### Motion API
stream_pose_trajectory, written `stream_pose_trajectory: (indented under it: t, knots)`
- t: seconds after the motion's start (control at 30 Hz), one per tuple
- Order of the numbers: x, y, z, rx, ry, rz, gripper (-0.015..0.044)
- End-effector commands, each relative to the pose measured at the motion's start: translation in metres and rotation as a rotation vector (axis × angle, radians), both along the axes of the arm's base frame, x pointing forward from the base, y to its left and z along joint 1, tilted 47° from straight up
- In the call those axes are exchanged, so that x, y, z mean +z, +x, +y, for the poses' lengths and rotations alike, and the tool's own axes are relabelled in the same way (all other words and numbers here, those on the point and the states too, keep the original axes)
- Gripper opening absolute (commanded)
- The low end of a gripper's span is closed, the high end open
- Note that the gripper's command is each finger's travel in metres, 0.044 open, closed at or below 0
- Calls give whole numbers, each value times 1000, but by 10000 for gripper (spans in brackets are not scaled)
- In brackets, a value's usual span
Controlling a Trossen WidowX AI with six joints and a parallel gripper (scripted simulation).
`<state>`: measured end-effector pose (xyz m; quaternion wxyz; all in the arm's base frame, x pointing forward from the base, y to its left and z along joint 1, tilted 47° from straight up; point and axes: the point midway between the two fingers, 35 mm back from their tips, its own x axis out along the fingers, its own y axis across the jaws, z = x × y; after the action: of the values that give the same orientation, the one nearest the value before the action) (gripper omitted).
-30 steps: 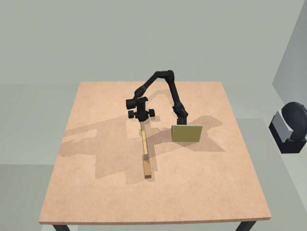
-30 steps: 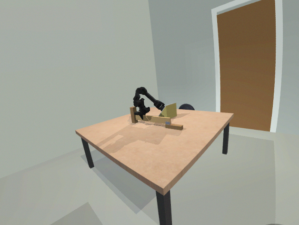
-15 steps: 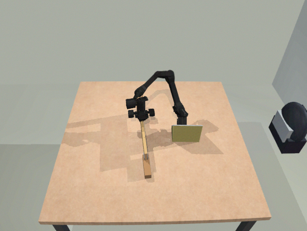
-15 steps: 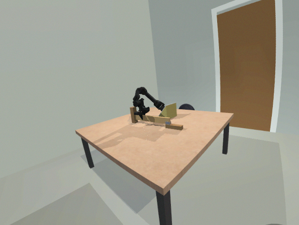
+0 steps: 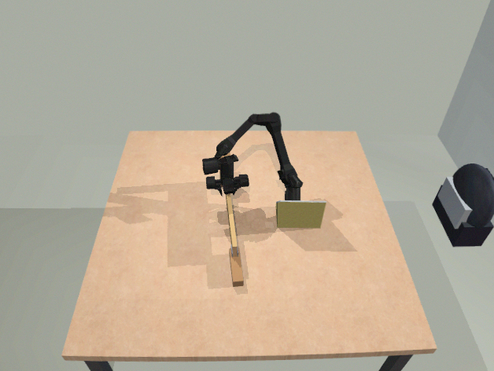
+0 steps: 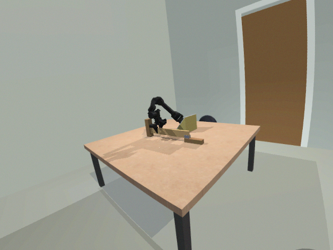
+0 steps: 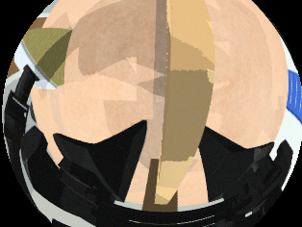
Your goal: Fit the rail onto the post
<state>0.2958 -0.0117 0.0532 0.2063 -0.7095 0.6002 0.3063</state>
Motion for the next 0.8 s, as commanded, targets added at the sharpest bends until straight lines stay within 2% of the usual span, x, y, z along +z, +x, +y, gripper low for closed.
stream_pose_trajectory:
  t: [0.0, 0.13, 0.3, 0.47, 0.77]
  knots:
    - [0, 0, 0, -1, 0, -1, 341]
    - [0, 0, 0, -1, 0, -1, 440]
    - [0, 0, 2, -1, 0, -1, 440]
    - [-1, -8, 42, 3, 2, 1, 440]
    - [-1, -8, 42, 3, 2, 1, 440]
